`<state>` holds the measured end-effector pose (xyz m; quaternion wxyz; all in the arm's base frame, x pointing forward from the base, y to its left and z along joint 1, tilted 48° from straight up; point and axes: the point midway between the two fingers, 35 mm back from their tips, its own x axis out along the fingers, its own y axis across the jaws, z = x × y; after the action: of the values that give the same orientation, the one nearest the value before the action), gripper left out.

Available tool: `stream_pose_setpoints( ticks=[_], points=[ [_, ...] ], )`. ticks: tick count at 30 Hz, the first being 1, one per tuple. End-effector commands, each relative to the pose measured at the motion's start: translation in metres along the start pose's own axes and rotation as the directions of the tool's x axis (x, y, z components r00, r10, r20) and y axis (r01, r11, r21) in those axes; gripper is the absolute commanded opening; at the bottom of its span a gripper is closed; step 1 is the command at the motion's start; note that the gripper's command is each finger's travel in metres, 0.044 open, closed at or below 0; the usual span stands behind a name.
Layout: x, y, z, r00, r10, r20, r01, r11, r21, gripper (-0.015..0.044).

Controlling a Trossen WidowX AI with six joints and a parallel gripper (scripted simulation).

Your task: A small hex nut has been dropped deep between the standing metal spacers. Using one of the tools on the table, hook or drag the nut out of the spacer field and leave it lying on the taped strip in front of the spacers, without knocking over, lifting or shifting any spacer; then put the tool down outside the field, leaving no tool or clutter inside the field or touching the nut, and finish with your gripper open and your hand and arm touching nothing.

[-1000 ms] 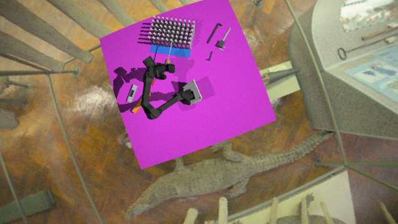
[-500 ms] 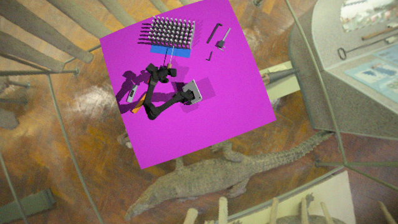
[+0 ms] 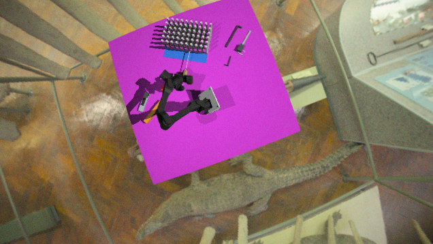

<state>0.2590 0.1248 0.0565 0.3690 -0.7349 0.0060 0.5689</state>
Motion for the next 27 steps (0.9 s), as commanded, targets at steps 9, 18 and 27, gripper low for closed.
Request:
stream_pose_setpoints(
  ticks=[9,18,27],
  points=[
    [0.003,-0.001,-0.007,1.000,0.000,-0.010,0.000,1.000,0.001,0.0000],
    [0.006,-0.001,-0.011,1.000,-0.001,-0.010,0.001,1.000,0.000,0.0000],
    [0.009,-0.002,-0.015,1.000,-0.001,-0.010,0.001,1.000,0.000,0.0000]
  ],
)
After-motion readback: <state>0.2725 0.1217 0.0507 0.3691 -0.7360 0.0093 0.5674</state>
